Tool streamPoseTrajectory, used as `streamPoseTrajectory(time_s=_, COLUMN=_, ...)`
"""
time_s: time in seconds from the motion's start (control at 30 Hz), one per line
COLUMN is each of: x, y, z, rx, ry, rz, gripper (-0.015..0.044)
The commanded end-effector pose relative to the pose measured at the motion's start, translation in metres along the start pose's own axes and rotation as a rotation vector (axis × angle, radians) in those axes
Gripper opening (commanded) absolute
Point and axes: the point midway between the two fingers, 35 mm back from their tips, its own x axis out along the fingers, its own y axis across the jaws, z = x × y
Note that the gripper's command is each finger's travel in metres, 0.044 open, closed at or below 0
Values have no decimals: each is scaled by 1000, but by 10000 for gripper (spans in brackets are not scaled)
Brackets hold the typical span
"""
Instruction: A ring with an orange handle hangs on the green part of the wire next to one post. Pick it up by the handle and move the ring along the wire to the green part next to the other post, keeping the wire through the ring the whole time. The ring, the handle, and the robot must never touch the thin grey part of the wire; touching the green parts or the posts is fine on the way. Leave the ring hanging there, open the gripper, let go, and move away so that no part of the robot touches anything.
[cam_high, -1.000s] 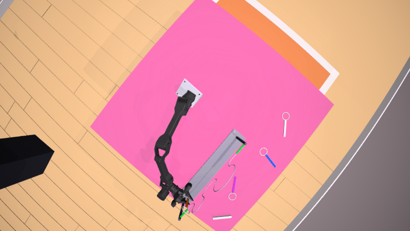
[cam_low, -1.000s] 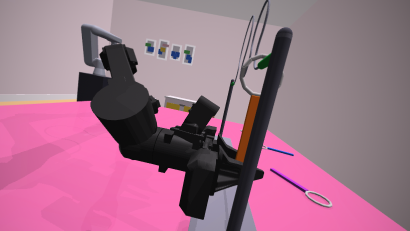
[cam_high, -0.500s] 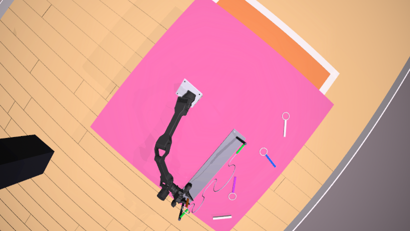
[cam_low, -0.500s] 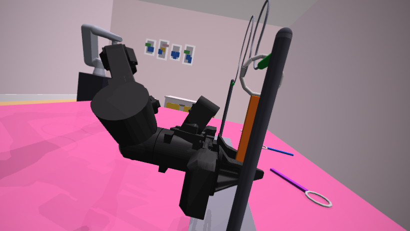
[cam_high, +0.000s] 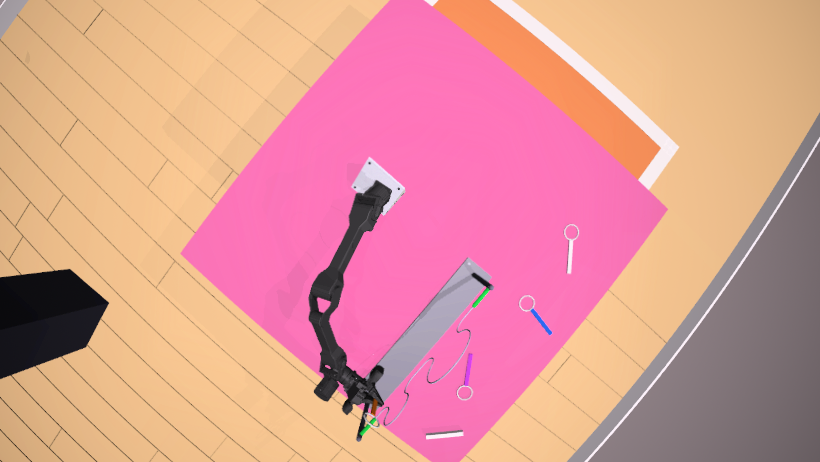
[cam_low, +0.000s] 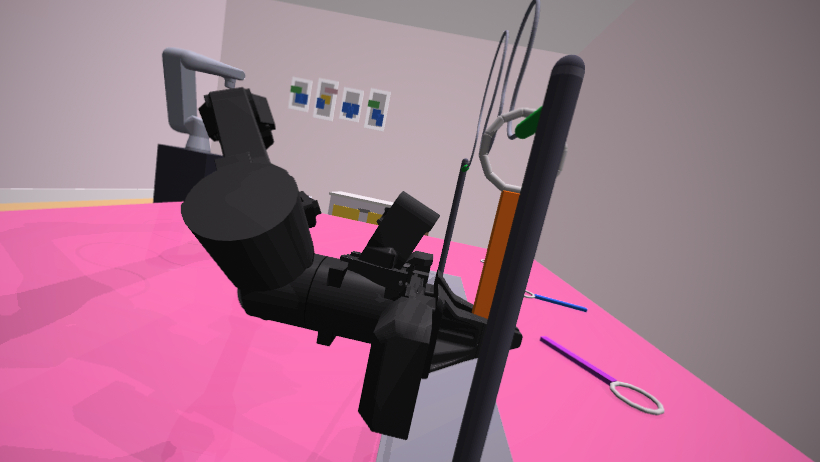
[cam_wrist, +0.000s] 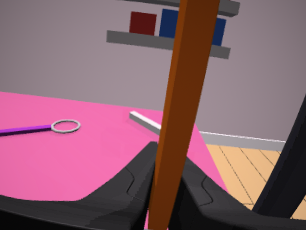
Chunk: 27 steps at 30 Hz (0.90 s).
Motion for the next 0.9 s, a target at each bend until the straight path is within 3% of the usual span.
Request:
streamPoseTrajectory(time_s=0.0, x=0, y=0, z=0, rx=-1, ry=0, rz=0, gripper=-63)
streamPoseTrajectory(time_s=0.13, x=0, y=0, z=0, rx=-1, ry=0, rz=0, gripper=-150)
streamPoseTrajectory(time_s=0.87, x=0, y=1, z=18, rx=3, ry=-1, rz=-7, gripper=-150)
